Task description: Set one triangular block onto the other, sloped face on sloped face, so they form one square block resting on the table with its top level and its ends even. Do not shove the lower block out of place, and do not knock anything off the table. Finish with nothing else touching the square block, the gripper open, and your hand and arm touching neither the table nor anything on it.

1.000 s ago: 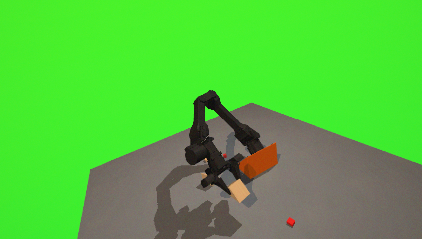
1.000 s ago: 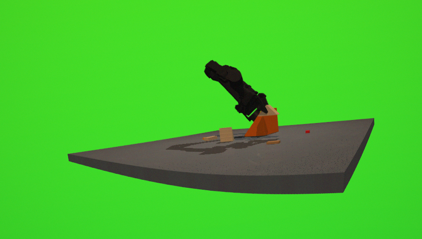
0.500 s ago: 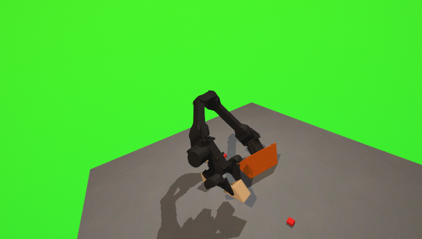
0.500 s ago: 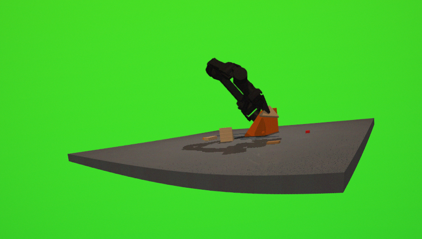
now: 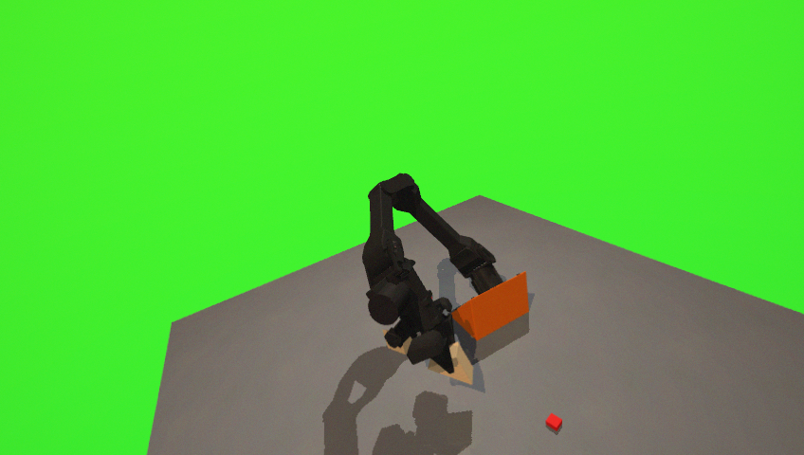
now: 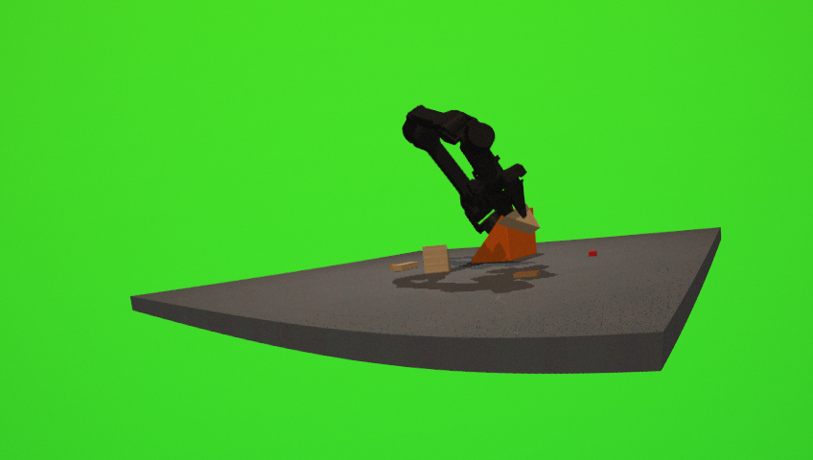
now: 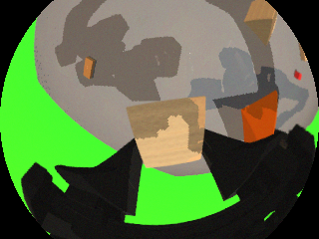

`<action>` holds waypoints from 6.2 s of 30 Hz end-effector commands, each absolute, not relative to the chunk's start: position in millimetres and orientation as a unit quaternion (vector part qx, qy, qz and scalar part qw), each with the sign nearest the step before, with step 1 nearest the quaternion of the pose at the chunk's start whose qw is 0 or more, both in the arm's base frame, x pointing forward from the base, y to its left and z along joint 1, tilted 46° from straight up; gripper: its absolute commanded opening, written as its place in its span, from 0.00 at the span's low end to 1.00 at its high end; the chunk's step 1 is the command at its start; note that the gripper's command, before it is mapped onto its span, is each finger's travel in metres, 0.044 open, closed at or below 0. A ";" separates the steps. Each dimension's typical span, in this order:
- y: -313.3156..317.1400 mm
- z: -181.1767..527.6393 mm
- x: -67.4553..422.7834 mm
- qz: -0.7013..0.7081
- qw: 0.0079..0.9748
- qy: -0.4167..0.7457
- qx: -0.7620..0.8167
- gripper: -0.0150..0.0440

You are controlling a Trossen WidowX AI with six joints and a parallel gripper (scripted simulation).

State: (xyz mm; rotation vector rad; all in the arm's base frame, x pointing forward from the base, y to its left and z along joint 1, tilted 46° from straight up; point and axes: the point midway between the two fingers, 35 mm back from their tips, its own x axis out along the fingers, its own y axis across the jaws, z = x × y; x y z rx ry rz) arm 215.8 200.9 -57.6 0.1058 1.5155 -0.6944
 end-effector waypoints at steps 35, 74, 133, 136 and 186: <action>220.4 -57.5 213.3 -0.053 0.579 0.663 -0.473 0.25; 150.6 83.5 222.3 -0.018 0.589 0.645 -0.486 0.25; 27.8 67.9 241.8 -0.058 0.575 0.662 -0.477 0.25; 28.2 67.5 242.0 -0.058 0.575 0.662 -0.477 0.25; 21.3 56.0 248.5 -0.060 0.573 0.661 -0.480 0.25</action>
